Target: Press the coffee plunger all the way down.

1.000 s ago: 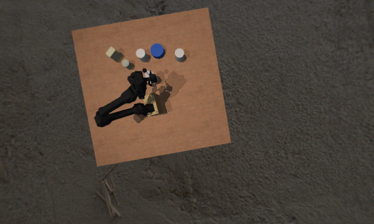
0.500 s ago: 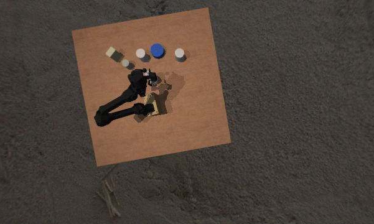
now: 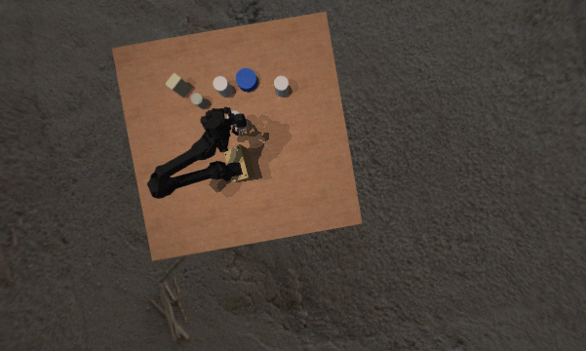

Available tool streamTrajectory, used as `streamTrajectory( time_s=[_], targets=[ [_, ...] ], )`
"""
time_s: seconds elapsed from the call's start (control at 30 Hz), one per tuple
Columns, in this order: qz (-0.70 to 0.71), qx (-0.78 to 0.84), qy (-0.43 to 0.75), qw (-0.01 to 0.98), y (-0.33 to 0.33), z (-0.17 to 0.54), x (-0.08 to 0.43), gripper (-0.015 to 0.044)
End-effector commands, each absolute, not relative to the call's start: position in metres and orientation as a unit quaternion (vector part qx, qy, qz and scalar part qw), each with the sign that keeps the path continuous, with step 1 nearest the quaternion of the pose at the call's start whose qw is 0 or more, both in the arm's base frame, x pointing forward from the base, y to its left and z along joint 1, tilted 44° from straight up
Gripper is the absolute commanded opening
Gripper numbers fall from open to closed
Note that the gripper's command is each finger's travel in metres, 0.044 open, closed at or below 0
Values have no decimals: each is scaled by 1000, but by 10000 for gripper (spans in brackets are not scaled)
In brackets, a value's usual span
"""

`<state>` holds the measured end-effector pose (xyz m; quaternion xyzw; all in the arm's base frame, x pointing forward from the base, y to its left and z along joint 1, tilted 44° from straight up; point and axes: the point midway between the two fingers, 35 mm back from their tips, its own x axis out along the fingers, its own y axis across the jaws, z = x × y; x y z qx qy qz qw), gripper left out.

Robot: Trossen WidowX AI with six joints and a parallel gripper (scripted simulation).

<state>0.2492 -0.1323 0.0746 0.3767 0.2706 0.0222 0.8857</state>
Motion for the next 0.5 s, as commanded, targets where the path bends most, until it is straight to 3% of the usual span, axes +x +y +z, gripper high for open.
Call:
streamTrajectory(
  time_s=[0.0,0.47],
  targets=[
    [22,380,272,884,-131,73,248,128],
    [22,379,275,884,-123,58,252,128]
  ],
)
